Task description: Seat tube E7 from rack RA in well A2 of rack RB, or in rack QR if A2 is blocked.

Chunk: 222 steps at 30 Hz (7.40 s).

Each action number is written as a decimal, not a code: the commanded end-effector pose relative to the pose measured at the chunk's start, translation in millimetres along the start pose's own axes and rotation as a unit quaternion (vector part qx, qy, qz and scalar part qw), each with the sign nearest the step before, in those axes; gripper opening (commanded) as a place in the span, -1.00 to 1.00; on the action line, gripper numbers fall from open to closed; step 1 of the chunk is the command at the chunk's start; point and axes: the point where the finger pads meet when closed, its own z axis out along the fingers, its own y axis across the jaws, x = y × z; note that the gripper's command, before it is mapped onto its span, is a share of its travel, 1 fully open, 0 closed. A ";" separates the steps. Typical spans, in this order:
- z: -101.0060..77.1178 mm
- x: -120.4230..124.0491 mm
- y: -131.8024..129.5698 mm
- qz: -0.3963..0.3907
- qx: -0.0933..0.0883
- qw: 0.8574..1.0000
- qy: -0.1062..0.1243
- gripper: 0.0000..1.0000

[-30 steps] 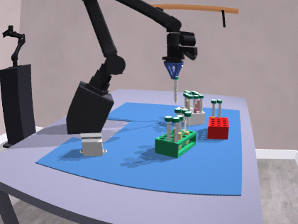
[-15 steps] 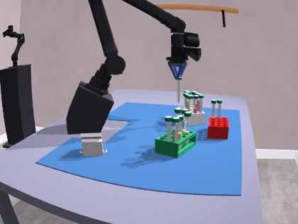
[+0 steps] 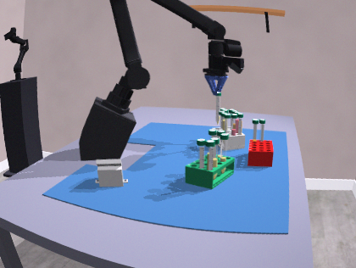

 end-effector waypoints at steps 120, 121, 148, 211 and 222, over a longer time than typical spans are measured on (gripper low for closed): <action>-22.8 -29.1 33.8 0.003 -0.030 0.999 -0.030 -1.00; -22.8 -29.1 33.8 0.003 -0.030 0.999 -0.030 -1.00; -8.0 -21.8 28.1 0.002 -0.023 0.999 -0.023 -1.00; 22.3 -3.8 6.9 0.001 -0.009 1.000 -0.011 -1.00; 25.3 -4.9 5.8 0.001 -0.009 1.000 -0.012 -1.00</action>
